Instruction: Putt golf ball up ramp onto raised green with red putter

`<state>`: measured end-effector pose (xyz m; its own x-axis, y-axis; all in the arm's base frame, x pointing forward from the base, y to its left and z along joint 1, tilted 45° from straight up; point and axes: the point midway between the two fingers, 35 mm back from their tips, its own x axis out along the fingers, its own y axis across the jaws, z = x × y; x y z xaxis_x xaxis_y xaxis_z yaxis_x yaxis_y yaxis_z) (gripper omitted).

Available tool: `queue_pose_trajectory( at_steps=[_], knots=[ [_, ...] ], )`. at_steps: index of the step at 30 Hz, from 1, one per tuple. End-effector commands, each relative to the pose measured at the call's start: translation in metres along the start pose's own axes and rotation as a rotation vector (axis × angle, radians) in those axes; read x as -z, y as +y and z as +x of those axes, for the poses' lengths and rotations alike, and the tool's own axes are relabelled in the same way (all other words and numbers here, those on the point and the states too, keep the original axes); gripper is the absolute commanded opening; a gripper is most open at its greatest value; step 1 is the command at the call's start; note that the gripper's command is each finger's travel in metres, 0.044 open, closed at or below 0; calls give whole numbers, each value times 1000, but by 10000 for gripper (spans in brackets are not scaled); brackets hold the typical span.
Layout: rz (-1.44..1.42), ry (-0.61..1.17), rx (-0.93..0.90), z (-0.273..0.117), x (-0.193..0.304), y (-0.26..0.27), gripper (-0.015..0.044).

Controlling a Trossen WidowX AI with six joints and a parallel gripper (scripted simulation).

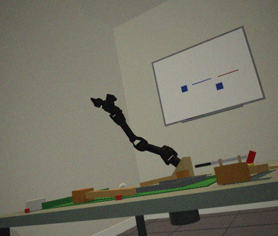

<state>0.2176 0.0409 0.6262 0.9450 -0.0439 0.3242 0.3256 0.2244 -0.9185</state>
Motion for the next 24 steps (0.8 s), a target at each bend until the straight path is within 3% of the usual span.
queue_pose_trajectory(
  at_steps=[1,13,24],
  knots=[
    [-21,-29,-128,30,-25,55,440],
    [-102,-46,-558,77,-75,251,440],
    [-164,-12,-942,52,-82,413,440]
  ],
)
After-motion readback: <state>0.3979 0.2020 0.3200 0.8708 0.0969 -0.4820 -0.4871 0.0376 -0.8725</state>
